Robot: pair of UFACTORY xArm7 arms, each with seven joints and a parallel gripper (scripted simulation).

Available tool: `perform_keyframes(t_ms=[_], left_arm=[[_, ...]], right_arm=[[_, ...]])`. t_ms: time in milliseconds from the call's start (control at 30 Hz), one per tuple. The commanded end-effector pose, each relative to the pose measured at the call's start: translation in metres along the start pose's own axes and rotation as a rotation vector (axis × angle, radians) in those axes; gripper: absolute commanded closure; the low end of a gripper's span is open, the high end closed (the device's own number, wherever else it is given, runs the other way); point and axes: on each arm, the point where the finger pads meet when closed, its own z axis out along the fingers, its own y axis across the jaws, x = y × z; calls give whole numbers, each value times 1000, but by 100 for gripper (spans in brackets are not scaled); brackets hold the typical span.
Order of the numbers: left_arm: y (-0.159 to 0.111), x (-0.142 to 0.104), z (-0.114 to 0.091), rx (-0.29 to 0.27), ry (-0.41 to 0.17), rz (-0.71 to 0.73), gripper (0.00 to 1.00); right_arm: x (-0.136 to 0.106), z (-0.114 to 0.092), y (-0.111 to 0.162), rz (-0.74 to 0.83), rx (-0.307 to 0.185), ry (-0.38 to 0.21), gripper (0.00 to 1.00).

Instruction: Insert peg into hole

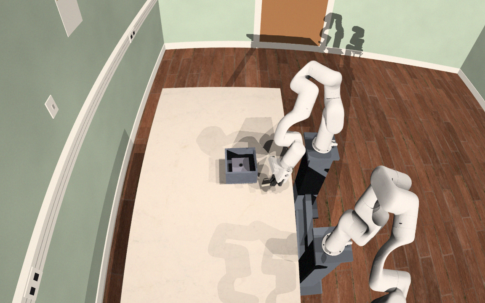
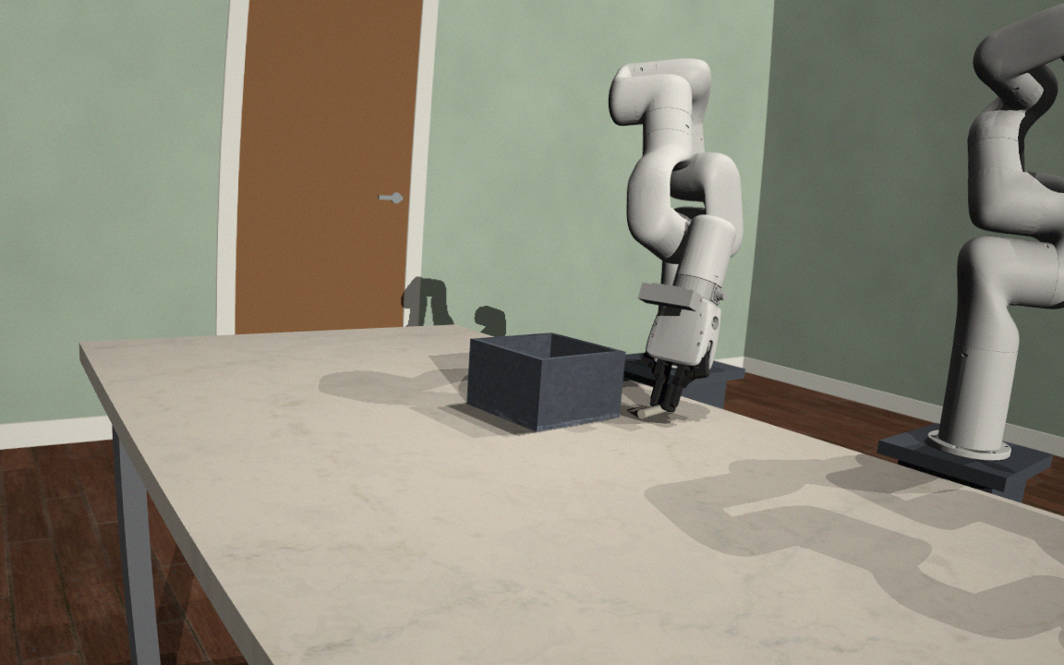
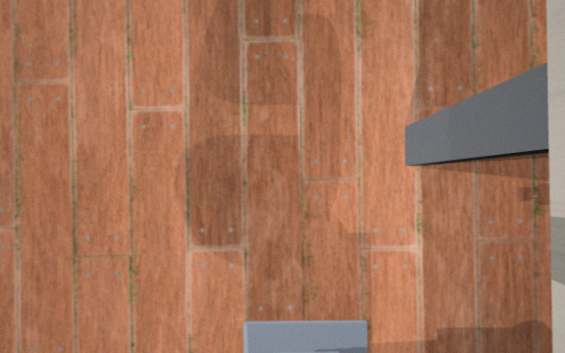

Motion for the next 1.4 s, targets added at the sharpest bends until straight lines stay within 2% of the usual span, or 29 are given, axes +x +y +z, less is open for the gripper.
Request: perform_keyframes(t_ms=[0,700,1367], left_arm=[[0,1,-2,-1,4,0,0],[0,1,-2,-1,4,0,0],[0,1,-2,-1,4,0,0]], right_arm=[[1,0,-1,0,1,3,100],[2,-3,-1,0,1,3,100],[16,-42,-1,0,1,3,100]])
